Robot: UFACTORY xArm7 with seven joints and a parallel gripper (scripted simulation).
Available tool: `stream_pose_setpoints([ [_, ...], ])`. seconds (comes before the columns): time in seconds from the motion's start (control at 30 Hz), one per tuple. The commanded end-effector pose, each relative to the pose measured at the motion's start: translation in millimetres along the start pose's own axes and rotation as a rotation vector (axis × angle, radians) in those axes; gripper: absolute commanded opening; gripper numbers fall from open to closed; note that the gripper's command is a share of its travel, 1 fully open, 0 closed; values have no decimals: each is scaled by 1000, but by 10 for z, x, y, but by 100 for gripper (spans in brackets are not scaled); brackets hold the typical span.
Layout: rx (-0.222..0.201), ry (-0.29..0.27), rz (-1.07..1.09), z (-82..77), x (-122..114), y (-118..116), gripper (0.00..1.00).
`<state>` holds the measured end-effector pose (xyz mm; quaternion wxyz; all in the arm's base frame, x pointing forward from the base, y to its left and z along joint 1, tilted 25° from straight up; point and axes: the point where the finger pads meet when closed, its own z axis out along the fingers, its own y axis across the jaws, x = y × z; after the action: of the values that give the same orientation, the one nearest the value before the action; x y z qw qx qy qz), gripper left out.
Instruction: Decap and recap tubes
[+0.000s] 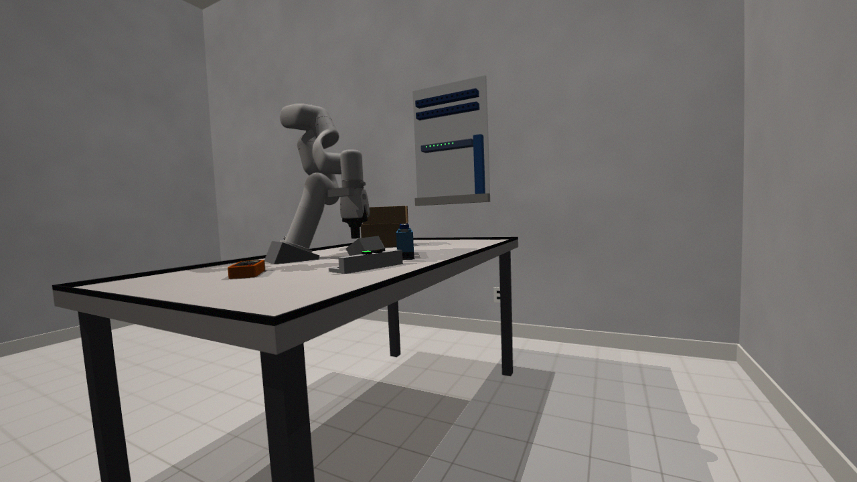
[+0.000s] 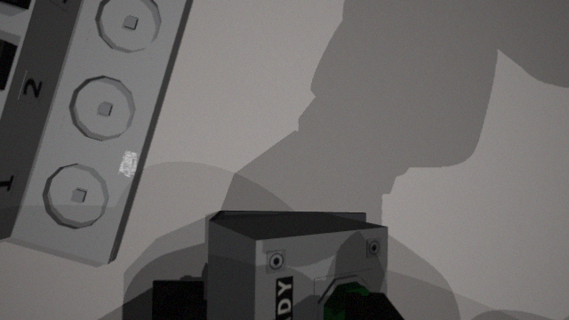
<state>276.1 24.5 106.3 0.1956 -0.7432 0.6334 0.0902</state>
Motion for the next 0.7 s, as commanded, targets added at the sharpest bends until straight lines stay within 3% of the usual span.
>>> stream_pose_setpoints([
  [0.0,3,1,0,-4,5,-14,0],
  [0.67,3,1,0,57,5,-14,0],
])
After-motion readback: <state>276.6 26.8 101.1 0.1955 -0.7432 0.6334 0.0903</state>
